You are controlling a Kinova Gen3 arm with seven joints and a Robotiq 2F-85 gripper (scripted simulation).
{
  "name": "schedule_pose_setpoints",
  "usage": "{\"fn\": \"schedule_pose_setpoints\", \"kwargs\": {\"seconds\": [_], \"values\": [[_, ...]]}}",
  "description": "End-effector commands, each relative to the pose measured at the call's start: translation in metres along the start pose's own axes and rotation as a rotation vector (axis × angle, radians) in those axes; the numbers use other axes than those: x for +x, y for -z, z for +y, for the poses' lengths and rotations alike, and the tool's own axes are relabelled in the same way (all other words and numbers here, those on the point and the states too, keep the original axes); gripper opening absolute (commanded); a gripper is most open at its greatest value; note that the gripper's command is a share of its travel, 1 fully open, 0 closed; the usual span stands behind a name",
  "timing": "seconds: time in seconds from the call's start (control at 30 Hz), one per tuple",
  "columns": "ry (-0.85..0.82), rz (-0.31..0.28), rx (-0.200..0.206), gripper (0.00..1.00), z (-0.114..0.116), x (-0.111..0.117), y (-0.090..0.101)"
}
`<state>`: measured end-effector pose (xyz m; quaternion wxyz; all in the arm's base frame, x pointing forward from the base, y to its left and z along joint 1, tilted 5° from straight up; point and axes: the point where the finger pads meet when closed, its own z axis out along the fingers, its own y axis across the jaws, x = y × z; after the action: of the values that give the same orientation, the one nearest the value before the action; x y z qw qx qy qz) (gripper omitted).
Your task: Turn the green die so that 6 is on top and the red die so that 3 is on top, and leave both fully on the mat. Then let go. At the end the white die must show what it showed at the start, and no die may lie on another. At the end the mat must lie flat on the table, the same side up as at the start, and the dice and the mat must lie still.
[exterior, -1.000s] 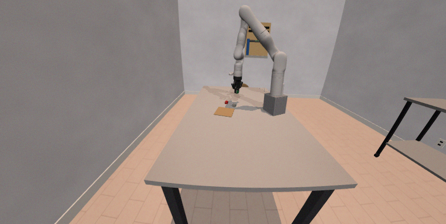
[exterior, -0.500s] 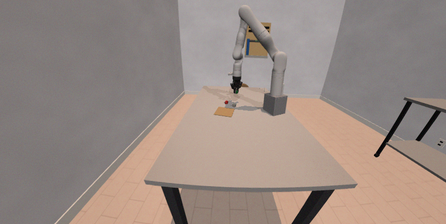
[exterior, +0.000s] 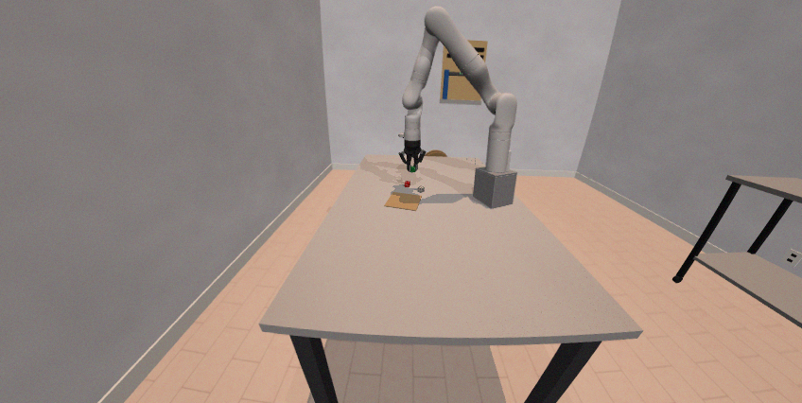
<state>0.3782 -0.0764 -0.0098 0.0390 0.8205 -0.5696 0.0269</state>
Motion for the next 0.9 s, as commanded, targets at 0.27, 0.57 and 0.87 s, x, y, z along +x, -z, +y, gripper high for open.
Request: {"fn": "schedule_pose_setpoints", "kwargs": {"seconds": [0.27,0.57,0.87], "values": [[-0.169,0.004,0.027,0.21,-0.089,-0.075,0.008],[-0.224,-0.002,0.038,0.21,-0.110,-0.098,0.012],[-0.228,-0.002,0.039,0.21,-0.112,-0.100,0.013]]}}
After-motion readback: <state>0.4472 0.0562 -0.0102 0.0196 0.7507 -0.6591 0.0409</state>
